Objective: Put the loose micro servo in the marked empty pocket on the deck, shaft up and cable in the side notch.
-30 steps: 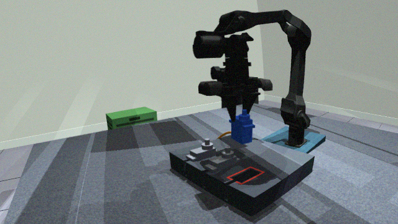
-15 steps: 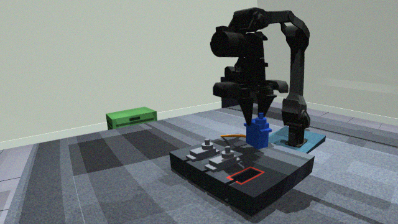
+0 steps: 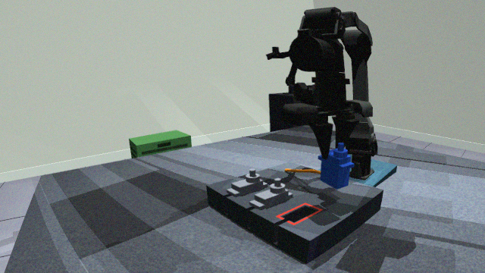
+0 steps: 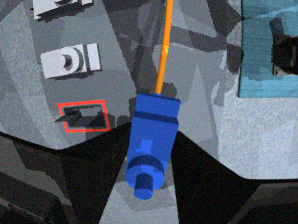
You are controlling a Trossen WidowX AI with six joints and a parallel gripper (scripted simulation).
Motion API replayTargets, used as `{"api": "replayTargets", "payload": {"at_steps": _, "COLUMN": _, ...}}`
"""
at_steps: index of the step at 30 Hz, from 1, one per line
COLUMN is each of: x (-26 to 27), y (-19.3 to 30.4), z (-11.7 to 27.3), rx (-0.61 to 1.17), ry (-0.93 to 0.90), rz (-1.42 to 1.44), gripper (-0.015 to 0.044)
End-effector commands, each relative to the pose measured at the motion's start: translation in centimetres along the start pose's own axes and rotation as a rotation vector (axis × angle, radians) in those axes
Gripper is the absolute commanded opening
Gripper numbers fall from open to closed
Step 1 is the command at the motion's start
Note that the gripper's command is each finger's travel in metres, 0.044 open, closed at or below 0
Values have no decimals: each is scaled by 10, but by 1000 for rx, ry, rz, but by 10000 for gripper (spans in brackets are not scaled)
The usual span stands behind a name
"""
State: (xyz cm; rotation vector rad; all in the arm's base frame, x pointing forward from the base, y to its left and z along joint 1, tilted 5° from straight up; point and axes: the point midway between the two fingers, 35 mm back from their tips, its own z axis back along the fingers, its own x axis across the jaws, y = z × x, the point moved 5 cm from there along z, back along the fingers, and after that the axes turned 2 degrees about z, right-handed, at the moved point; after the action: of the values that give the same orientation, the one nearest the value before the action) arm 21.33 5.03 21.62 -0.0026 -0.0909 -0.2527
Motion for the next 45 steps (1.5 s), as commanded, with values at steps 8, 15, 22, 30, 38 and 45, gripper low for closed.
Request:
{"api": "replayTargets", "payload": {"at_steps": 8, "x": -2, "y": 15, "z": 2, "rx": 2, "ry": -11, "rz": 82, "gripper": 0}}
{"api": "replayTargets", "payload": {"at_steps": 15, "x": -2, "y": 15, "z": 2, "rx": 1, "ry": -11, "rz": 321, "gripper": 0}}
{"api": "replayTargets", "payload": {"at_steps": 22, "x": -2, "y": 15, "z": 2, "rx": 0, "ry": -12, "rz": 562, "gripper": 0}}
{"api": "replayTargets", "payload": {"at_steps": 30, "x": -2, "y": 15, "z": 2, "rx": -2, "ry": -12, "rz": 838, "gripper": 0}}
{"api": "replayTargets", "payload": {"at_steps": 38, "x": -2, "y": 15, "z": 2, "rx": -4, "ry": -12, "rz": 1113, "gripper": 0}}
{"api": "replayTargets", "payload": {"at_steps": 45, "x": -2, "y": 15, "z": 2, "rx": -5, "ry": -11, "rz": 1354, "gripper": 0}}
